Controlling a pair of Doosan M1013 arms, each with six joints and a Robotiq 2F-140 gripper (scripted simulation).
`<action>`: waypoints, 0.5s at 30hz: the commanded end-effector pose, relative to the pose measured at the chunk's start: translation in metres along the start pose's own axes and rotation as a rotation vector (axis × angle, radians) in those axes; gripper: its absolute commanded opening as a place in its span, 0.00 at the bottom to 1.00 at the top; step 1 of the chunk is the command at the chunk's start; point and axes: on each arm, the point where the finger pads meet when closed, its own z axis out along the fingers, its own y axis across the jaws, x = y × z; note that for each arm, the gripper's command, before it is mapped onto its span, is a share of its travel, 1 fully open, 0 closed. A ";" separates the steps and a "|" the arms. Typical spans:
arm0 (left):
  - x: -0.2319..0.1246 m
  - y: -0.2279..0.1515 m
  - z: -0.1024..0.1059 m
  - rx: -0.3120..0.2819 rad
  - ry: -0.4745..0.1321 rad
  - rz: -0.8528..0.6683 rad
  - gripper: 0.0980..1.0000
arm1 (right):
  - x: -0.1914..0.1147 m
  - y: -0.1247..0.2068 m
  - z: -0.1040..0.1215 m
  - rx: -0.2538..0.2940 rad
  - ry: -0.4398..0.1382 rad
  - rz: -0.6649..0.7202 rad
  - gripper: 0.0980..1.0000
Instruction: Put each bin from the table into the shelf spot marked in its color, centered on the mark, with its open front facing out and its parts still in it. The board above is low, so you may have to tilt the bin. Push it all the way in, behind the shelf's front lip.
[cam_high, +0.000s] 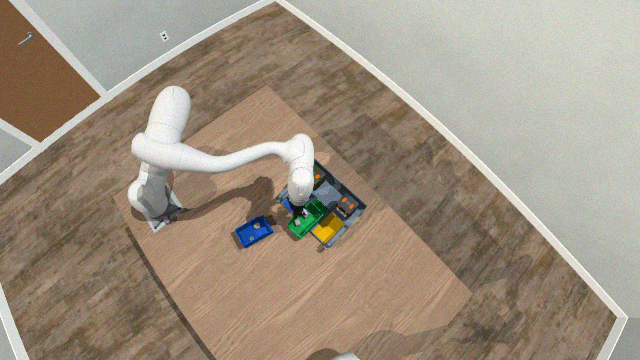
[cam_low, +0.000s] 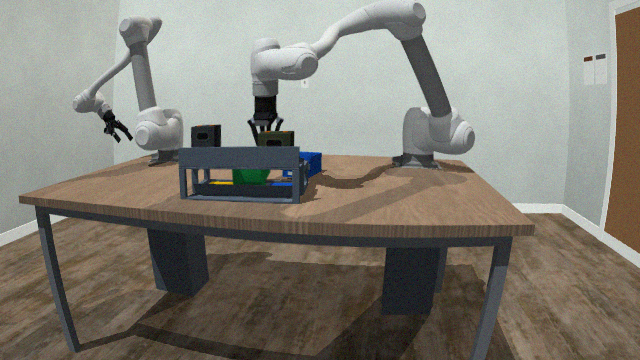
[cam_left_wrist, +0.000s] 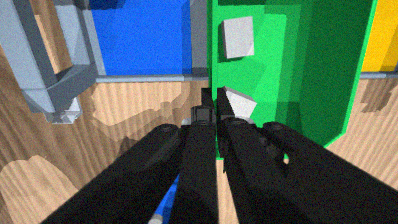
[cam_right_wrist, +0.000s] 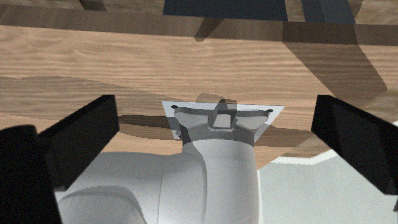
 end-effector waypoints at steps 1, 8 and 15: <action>0.001 0.000 -0.001 -0.001 0.002 0.000 0.00 | 0.000 0.000 0.000 0.000 0.001 0.000 1.00; 0.003 0.000 -0.001 -0.001 0.005 0.000 0.00 | 0.000 0.000 0.000 0.000 0.001 0.000 1.00; 0.006 0.000 -0.001 -0.001 0.009 0.000 0.00 | 0.000 0.000 0.000 0.000 0.001 0.000 1.00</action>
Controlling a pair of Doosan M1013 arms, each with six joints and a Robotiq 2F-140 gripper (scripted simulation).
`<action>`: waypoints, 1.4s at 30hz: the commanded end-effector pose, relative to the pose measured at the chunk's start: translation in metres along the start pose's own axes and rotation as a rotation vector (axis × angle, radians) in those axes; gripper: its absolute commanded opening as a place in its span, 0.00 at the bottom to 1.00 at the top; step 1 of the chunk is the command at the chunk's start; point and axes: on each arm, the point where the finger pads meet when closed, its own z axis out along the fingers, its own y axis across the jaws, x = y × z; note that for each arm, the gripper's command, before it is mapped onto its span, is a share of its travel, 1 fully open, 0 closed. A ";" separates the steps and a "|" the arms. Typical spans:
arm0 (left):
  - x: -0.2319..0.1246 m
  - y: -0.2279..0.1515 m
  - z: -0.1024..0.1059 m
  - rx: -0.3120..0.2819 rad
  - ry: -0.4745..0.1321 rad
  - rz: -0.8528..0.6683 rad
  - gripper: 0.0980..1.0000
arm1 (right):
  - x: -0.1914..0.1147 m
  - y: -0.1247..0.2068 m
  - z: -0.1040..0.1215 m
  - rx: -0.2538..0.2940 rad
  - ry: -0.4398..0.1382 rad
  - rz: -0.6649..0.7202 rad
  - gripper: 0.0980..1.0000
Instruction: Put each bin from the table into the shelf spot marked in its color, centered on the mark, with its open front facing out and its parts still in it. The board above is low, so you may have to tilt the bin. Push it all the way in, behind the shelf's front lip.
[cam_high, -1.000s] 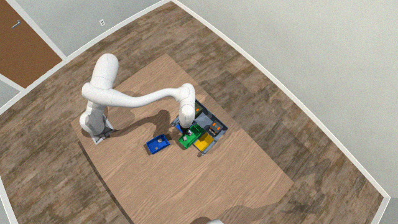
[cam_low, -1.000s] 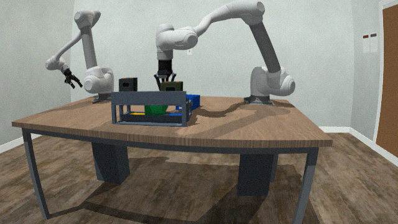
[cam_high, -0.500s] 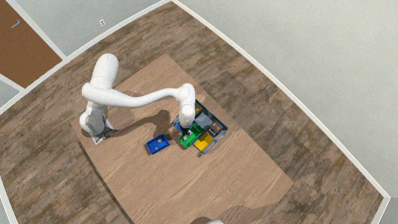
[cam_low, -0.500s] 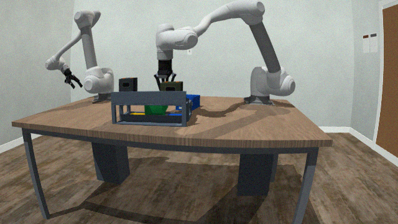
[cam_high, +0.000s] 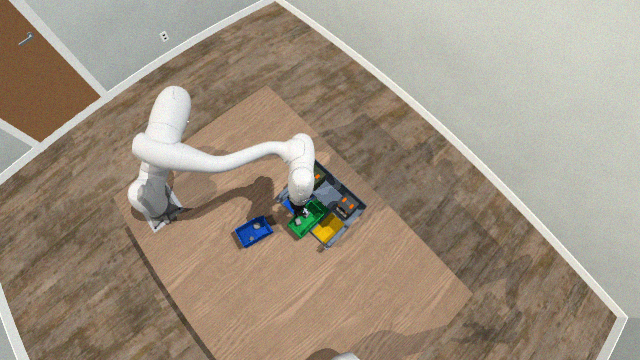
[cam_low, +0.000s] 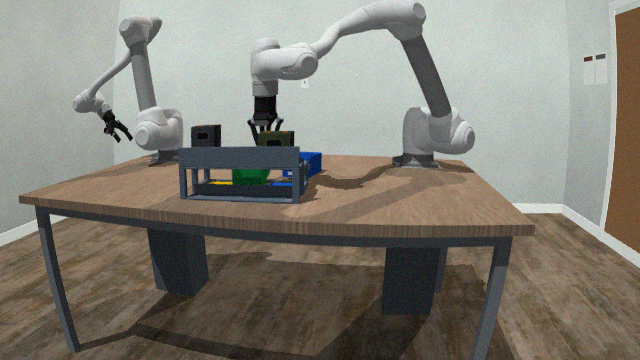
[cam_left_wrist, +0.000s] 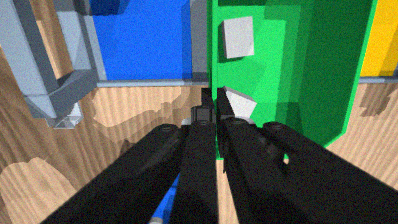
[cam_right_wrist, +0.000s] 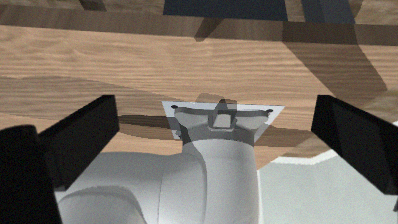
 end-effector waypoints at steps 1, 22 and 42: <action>0.002 0.000 -0.001 -0.001 0.003 0.000 0.00 | 0.000 0.000 0.000 0.000 0.001 0.000 1.00; 0.009 0.000 -0.001 -0.001 0.015 0.000 0.00 | 0.000 0.000 0.000 0.000 0.001 0.000 1.00; 0.010 0.000 -0.001 -0.001 0.015 0.000 0.00 | 0.000 0.000 0.000 0.000 0.001 0.000 1.00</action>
